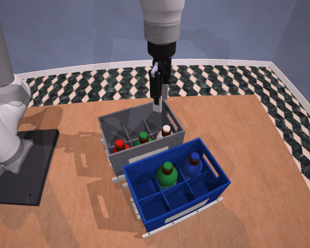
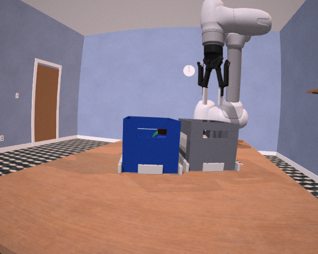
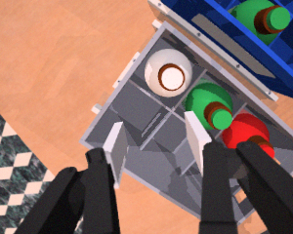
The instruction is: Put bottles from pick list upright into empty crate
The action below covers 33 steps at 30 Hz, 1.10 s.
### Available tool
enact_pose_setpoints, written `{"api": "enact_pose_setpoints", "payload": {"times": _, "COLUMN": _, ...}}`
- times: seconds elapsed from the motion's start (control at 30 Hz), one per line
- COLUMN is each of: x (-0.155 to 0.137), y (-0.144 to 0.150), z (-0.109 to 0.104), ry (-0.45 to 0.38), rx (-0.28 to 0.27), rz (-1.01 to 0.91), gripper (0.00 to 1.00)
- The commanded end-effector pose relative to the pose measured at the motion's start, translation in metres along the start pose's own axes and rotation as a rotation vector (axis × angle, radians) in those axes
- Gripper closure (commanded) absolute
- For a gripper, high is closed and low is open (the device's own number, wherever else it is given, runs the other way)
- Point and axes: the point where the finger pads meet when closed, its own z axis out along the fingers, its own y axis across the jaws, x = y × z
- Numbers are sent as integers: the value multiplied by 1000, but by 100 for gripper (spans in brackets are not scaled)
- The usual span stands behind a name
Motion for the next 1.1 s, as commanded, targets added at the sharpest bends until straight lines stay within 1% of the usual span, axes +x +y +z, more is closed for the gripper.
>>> {"api": "enact_pose_setpoints", "payload": {"times": 0.0, "x": -15, "y": -11, "z": -6, "ry": 0, "rx": 0, "rz": 0, "gripper": 62}}
{"api": "enact_pose_setpoints", "payload": {"times": 0.13, "x": -30, "y": -23, "z": -13, "ry": 0, "rx": 0, "rz": 0, "gripper": 62}}
{"api": "enact_pose_setpoints", "payload": {"times": 0.2, "x": -30, "y": -23, "z": -13, "ry": 0, "rx": 0, "rz": 0, "gripper": 62}}
{"api": "enact_pose_setpoints", "payload": {"times": 0.7, "x": -86, "y": -66, "z": -37, "ry": 0, "rx": 0, "rz": 0, "gripper": 62}}
{"api": "enact_pose_setpoints", "payload": {"times": 0.77, "x": -86, "y": -66, "z": -37, "ry": 0, "rx": 0, "rz": 0, "gripper": 62}}
{"api": "enact_pose_setpoints", "payload": {"times": 1.07, "x": -120, "y": -92, "z": -51, "ry": 0, "rx": 0, "rz": 0, "gripper": 62}}
